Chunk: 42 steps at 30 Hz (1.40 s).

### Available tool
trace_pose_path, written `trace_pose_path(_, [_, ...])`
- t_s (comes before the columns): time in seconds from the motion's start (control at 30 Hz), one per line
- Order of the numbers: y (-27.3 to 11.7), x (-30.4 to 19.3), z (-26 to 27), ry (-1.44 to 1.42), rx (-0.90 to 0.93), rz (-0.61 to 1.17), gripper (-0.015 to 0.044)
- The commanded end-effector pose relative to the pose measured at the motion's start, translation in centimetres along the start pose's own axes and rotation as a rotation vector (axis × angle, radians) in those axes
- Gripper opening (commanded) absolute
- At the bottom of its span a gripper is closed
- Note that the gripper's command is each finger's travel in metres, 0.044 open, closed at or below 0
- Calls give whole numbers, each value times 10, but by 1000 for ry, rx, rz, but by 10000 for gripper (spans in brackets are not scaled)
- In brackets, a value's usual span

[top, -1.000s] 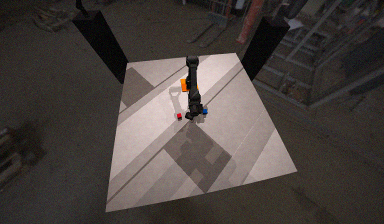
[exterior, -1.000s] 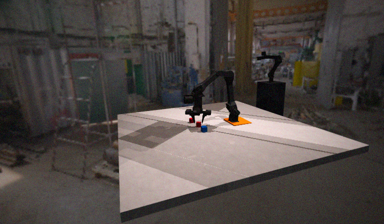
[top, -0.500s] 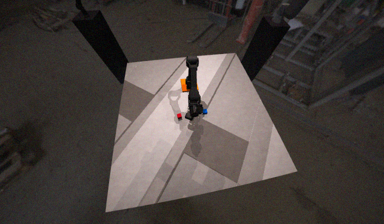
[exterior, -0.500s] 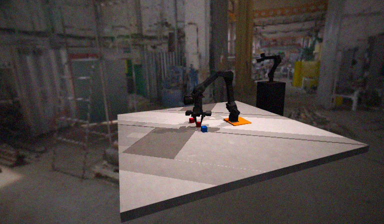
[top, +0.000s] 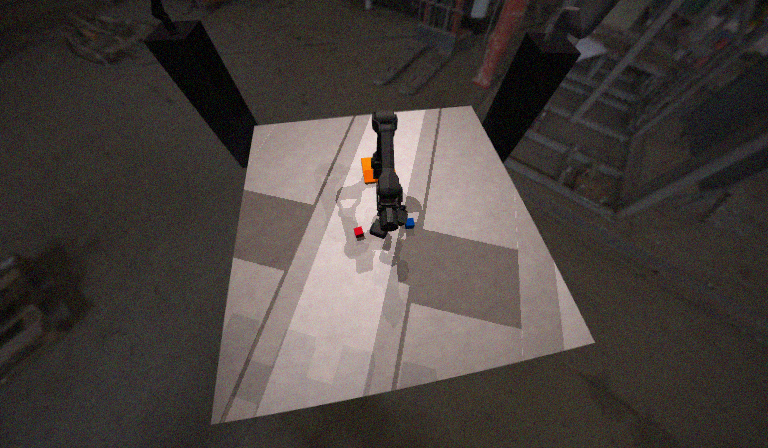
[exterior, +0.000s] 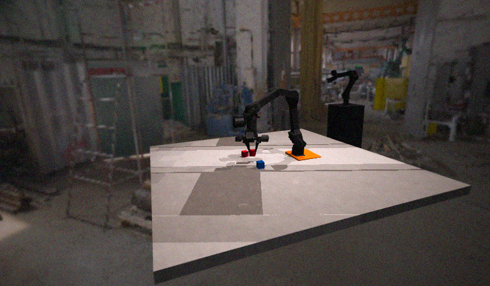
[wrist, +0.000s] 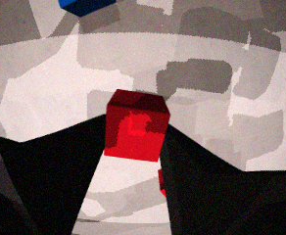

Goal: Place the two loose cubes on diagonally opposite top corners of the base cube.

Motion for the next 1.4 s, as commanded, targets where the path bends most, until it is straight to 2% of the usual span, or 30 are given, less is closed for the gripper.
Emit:
trace_pose_path(0.0, [-17, 1, -1, -4, -6, -11, 105])
trace_pose_path(0.57, [-70, -3, 4, -4, -6, -10, 105])
trace_pose_path(1.37, [-50, 48, 31, 138, -3, -16, 105])
Point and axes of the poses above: the point midway between the two fingers, 35 mm back from their tips, its own y axis out along the fingers, its own z axis across the jaws, x = y × z, the point moved 1 cm from there along -y, back along the fingers, and after that the axes turned 11 degrees about y, right-handed, at the moved point
